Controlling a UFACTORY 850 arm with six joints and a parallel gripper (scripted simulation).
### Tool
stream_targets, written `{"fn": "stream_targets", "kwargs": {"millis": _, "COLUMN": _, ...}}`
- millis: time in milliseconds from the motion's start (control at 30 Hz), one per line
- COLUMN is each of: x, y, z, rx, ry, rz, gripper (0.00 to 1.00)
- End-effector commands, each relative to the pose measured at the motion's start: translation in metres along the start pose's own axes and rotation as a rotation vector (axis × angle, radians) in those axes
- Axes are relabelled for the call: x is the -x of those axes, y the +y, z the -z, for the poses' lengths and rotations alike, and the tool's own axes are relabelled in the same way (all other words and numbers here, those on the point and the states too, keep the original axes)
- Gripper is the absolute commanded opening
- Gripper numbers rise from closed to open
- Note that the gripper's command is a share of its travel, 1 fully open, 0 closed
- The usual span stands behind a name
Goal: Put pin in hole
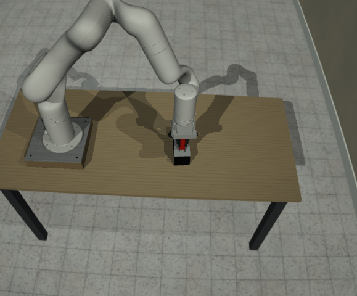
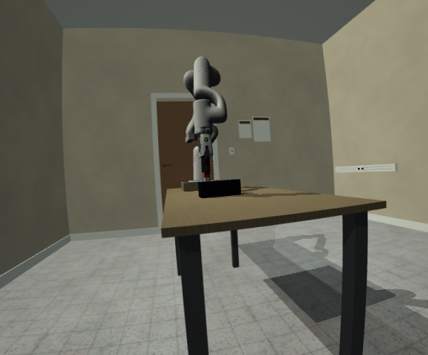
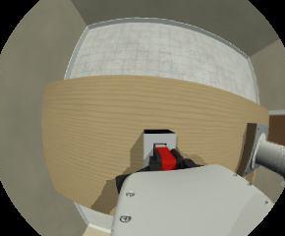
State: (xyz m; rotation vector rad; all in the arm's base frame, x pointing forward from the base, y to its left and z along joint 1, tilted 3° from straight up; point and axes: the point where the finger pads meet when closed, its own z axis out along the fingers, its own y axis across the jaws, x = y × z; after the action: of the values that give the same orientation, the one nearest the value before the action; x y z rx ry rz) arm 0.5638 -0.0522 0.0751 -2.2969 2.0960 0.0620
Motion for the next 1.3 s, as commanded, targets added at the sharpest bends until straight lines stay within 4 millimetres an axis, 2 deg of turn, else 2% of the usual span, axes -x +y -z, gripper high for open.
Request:
{"fn": "stream_targets", "kwargs": {"millis": 0, "x": 0.0, "y": -0.0011, "z": -0.0013, "rx": -0.002, "ry": 0.0, "rz": 0.0, "gripper": 0.0}}
{"fn": "stream_targets", "kwargs": {"millis": 1267, "x": -0.0008, "y": -0.0009, "z": -0.0054, "rx": -0.001, "ry": 0.0, "rz": 0.0, "gripper": 0.0}}
